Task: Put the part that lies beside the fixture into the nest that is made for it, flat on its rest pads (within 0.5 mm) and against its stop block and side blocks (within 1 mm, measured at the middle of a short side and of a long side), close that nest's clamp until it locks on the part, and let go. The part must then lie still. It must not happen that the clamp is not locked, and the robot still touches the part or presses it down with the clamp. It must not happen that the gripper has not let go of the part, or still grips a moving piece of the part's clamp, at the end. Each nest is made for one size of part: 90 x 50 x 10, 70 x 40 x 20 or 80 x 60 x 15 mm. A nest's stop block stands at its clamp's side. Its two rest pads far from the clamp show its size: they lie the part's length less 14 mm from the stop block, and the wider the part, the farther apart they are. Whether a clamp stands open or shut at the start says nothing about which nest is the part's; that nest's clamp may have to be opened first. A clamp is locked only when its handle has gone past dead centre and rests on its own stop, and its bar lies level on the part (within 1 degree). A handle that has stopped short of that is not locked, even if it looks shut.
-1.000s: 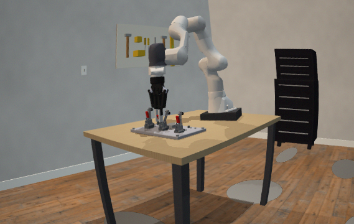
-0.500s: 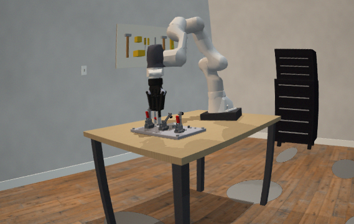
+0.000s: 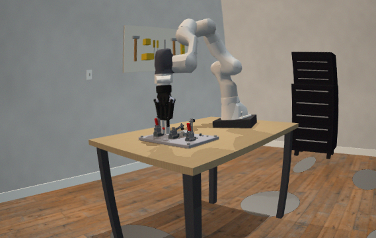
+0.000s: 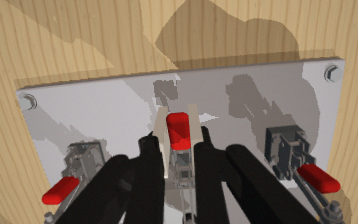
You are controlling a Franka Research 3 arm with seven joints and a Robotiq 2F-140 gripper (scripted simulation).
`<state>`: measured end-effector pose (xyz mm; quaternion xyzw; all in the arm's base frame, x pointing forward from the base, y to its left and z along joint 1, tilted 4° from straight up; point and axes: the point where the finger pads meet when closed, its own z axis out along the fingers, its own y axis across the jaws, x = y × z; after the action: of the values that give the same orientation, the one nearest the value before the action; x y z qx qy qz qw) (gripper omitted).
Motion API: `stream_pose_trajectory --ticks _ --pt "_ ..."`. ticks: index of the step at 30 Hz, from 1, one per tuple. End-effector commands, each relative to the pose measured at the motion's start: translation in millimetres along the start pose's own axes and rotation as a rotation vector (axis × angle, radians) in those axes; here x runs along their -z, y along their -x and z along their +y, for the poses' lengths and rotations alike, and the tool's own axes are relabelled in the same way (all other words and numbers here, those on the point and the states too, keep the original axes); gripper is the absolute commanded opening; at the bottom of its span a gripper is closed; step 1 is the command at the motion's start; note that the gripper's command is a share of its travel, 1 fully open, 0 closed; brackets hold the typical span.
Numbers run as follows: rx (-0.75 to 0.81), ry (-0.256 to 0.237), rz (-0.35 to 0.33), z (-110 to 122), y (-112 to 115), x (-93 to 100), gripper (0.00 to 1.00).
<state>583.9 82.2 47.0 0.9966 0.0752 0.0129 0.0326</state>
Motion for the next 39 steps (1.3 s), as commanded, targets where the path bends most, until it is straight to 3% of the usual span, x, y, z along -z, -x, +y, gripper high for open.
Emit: stream_pose_trajectory --ticks 1,39 --pt "-0.003 0.0 0.001 0.8 -1.6 -7.1 0.0" --pt "-0.003 0.0 0.001 0.9 -3.9 -12.7 0.0"
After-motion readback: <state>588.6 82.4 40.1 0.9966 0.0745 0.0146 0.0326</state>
